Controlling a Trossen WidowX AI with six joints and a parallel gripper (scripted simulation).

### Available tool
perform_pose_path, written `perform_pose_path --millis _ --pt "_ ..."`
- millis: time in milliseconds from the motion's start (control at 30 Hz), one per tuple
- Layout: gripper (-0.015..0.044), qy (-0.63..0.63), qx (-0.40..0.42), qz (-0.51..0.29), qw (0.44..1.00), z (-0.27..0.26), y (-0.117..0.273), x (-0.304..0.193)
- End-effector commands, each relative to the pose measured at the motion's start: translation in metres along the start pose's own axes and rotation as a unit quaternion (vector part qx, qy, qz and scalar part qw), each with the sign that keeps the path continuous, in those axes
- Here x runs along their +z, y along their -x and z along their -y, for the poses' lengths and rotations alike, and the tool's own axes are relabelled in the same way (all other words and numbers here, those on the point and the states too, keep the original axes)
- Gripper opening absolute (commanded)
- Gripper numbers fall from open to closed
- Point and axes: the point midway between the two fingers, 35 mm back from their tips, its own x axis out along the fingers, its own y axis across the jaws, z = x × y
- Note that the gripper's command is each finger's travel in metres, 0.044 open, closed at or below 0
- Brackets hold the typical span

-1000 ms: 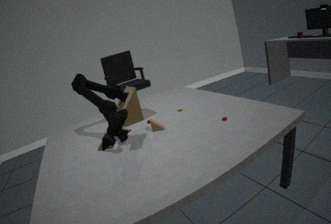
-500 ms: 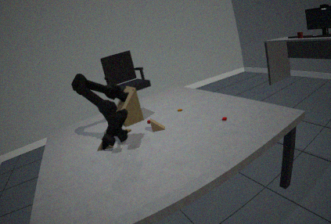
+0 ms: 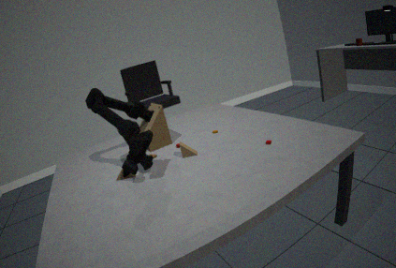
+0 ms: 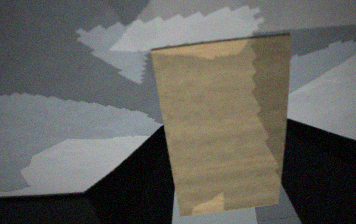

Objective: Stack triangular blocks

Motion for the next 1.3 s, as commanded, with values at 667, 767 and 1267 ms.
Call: perform_pose_path --millis 667,767,1267 --pt "0.0000 0.002 -0.028 0.047 0.998 0.000 0.045 -0.026" --pt "0.0000 0.002 -0.029 0.051 0.998 -0.001 0.052 -0.036" --pt "0.0000 0.003 -0.031 0.052 0.998 -0.002 0.071 -0.073"
